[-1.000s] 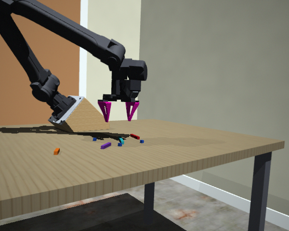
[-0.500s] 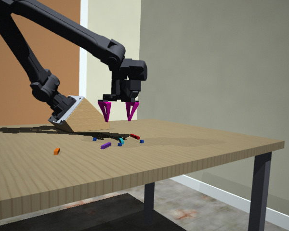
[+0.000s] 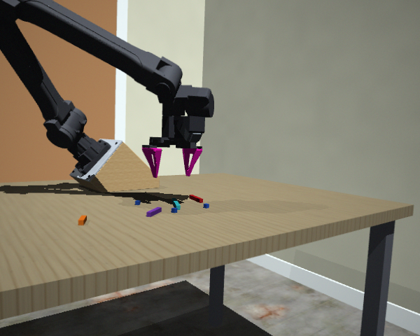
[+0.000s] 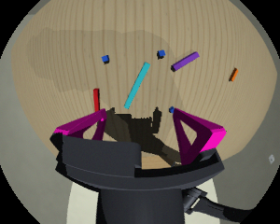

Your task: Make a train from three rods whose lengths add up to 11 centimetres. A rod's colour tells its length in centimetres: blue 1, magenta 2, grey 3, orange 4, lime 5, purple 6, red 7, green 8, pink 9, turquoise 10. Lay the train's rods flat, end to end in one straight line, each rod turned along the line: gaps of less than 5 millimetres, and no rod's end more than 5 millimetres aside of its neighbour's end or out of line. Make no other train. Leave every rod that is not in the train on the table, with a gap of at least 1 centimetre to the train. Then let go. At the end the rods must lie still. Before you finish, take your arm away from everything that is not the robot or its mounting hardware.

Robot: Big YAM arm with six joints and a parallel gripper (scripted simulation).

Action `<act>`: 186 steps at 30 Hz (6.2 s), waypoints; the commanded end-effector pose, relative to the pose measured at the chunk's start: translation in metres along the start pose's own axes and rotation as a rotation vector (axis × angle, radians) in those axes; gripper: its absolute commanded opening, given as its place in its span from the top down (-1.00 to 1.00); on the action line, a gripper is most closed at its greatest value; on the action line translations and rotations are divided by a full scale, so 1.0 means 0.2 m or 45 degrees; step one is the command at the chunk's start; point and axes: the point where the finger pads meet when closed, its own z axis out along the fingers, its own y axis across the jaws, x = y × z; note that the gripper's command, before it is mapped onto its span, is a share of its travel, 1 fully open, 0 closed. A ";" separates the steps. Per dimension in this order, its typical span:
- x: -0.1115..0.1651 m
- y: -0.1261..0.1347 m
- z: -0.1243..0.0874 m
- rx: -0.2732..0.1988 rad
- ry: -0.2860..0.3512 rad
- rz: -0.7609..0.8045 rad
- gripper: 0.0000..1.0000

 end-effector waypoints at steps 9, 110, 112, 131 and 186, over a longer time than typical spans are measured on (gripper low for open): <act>-0.08 0.10 -0.04 -0.018 -0.029 -0.306 -1.00; -0.02 0.23 -0.02 0.000 -0.012 -1.010 -1.00; -0.02 0.23 -0.02 0.000 -0.012 -1.010 -1.00; -0.14 0.12 -0.06 -0.022 -0.034 -0.789 -1.00; -0.43 -0.52 -0.07 -0.036 -0.030 0.465 -1.00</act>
